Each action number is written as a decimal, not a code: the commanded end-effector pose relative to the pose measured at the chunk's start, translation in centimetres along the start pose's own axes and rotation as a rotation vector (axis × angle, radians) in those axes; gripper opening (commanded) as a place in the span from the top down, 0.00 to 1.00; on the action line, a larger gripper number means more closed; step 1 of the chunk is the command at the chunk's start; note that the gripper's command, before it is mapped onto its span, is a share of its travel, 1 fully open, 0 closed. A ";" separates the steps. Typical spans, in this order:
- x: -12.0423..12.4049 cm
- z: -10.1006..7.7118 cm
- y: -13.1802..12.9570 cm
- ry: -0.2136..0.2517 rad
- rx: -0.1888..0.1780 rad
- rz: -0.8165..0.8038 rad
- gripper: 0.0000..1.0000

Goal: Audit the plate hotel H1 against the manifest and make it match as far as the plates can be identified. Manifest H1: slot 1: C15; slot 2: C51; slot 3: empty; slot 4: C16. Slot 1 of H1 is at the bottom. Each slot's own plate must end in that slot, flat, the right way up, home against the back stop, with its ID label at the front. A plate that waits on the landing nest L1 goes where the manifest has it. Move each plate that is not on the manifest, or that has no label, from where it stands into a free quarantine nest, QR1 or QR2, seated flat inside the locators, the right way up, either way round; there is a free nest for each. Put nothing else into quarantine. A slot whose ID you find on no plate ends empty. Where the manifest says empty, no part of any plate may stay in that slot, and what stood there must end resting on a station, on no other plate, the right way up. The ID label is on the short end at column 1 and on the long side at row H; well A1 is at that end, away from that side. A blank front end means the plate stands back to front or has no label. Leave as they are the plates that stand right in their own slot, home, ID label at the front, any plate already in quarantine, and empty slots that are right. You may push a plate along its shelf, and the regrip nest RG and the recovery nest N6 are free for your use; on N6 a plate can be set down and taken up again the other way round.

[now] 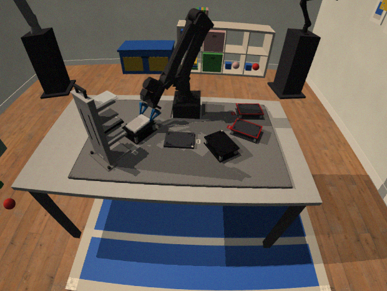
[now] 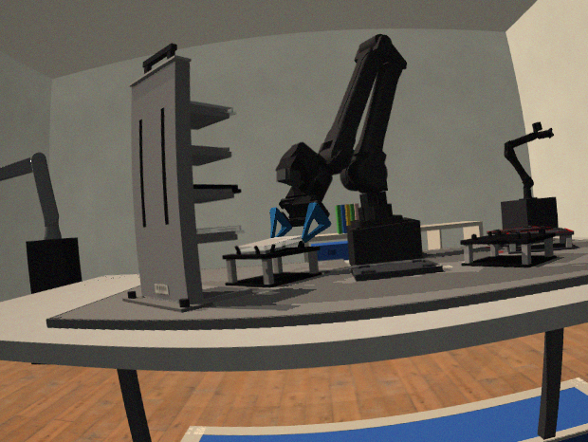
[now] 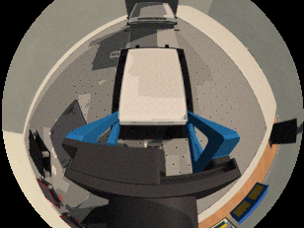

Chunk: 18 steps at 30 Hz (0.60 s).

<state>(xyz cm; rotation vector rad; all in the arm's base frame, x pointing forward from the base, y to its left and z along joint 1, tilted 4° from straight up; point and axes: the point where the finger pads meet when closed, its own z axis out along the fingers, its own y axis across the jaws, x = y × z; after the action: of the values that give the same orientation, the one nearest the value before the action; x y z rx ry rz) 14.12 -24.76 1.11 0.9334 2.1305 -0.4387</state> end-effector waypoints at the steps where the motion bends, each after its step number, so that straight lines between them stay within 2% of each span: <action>1: -1.3 0.4 -0.1 -0.031 -0.004 -0.008 0.14; 18: -0.7 0.9 -0.1 -0.031 -0.004 -0.008 0.14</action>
<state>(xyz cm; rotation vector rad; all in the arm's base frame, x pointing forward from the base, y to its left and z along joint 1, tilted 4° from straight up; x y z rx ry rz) 14.13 -24.78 0.50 0.9332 2.1302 -0.4391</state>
